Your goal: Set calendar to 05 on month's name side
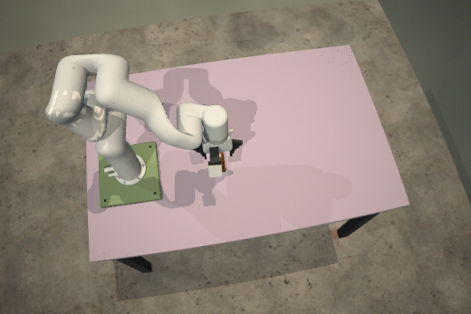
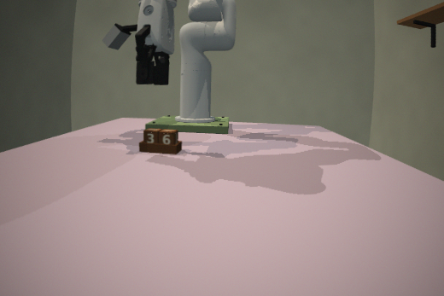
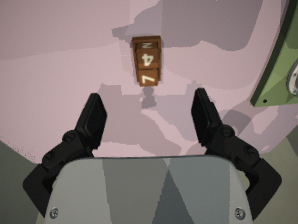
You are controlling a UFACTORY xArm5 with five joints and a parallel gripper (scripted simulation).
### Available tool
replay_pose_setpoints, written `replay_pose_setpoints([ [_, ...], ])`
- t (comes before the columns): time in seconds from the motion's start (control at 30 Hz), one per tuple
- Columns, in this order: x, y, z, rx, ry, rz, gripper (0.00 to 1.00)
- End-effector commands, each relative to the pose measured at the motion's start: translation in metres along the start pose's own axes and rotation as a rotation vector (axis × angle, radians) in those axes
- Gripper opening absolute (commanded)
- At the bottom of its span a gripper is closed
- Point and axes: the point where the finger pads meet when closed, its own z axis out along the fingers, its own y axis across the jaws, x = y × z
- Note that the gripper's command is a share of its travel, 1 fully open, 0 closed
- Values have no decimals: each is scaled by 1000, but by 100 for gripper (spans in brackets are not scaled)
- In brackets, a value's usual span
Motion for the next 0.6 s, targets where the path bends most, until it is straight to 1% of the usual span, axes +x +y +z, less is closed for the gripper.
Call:
replay_pose_setpoints([
  [0.0, 0, -1, -13, 4, 0, 0, 100],
  [0.3, 0, -1, -50, 4, 0, 0, 100],
  [0.37, 0, -1, -50, 4, 0, 0, 100],
  [0.47, -1, -1, -58, 4, 0, 0, 100],
  [0.57, -1, -1, -63, 4, 0, 0, 100],
])
